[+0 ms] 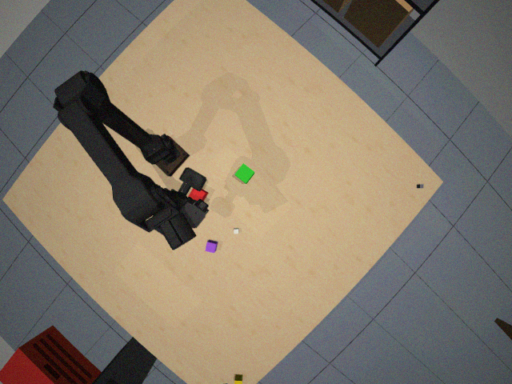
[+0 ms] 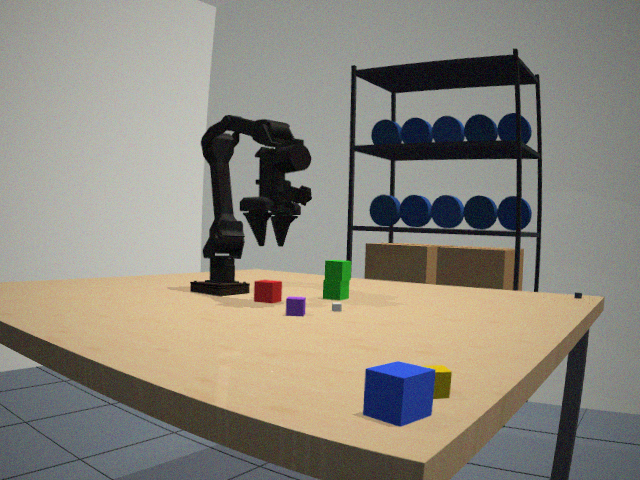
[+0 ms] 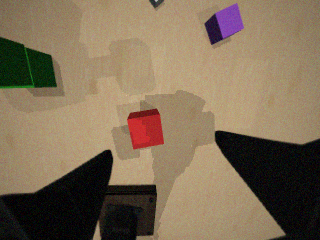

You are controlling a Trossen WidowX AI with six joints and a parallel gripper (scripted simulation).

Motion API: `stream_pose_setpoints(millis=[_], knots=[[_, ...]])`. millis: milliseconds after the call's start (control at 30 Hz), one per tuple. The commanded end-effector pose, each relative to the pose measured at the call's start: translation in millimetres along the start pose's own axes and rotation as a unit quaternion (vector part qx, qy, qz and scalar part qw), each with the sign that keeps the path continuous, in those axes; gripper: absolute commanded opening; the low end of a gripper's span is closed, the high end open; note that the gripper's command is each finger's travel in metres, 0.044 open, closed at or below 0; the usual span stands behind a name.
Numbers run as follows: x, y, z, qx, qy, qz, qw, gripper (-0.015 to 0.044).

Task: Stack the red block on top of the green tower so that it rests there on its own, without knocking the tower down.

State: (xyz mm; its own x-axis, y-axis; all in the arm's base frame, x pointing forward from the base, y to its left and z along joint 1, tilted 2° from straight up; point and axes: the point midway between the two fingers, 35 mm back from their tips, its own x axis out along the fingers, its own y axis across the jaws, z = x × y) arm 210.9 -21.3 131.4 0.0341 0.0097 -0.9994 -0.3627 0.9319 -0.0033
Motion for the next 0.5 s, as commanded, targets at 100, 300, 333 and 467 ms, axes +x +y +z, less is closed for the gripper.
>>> stream_pose_setpoints(millis=[100,300,333,467], knots=[[2,13,-12,0.004,0.022,0.015,1.000,0.0440],[7,13,-11,0.004,0.022,0.015,1.000,0.0440],[12,13,-11,0.004,0.022,0.015,1.000,0.0440],[35,13,-12,0.004,0.022,0.015,1.000,0.0440]])
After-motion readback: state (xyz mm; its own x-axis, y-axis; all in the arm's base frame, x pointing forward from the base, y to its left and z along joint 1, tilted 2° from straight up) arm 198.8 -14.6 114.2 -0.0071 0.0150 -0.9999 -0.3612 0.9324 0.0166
